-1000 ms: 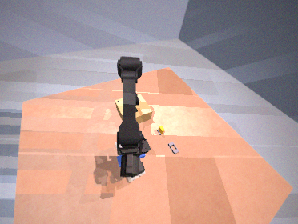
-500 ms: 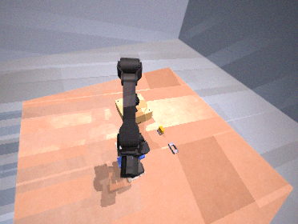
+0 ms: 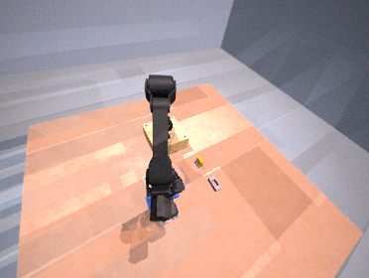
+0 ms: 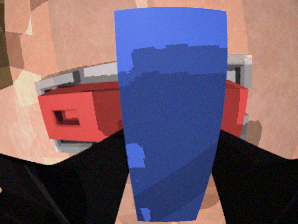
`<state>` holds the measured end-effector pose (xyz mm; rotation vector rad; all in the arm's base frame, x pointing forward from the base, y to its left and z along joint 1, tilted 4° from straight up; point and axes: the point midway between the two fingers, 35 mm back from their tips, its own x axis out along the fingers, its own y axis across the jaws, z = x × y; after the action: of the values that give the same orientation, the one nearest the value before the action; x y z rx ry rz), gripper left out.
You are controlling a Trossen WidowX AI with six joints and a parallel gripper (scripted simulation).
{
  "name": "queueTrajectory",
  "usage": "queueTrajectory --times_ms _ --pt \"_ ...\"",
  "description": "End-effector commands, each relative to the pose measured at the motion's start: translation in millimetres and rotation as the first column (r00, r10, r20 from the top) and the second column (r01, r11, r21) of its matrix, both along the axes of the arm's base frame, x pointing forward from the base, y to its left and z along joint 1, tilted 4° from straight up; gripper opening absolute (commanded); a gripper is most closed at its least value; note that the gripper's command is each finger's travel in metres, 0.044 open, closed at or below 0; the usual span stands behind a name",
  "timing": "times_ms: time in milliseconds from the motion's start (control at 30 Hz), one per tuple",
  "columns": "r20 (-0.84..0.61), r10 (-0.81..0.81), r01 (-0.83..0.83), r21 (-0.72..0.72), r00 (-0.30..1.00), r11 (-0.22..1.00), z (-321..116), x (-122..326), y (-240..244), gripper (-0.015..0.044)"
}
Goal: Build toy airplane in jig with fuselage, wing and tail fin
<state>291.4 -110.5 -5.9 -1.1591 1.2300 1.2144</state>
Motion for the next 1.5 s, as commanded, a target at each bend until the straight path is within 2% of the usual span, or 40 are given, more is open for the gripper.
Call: queueTrajectory --times_ms 0,267,400,567,1067,1300,1467 --pt "-0.002 0.006 -0.006 -0.004 1.000 1.000 -3 0 -1 0.0197" --pt "-0.002 0.000 0.000 0.001 1.000 1.000 -2 0 0 0.0210" --pt "-0.002 0.000 0.000 0.001 1.000 1.000 -2 0 0 0.0183" --pt "-0.002 0.000 0.000 0.001 1.000 1.000 -2 0 0 0.0052" --pt "-0.002 0.000 0.000 0.001 1.000 1.000 -2 0 0 0.0440" --pt "-0.002 0.000 0.000 0.000 1.000 1.000 0 0 0 0.0440" --pt "-0.001 0.005 -0.005 -0.003 1.000 1.000 72 4 -2 0.0440"
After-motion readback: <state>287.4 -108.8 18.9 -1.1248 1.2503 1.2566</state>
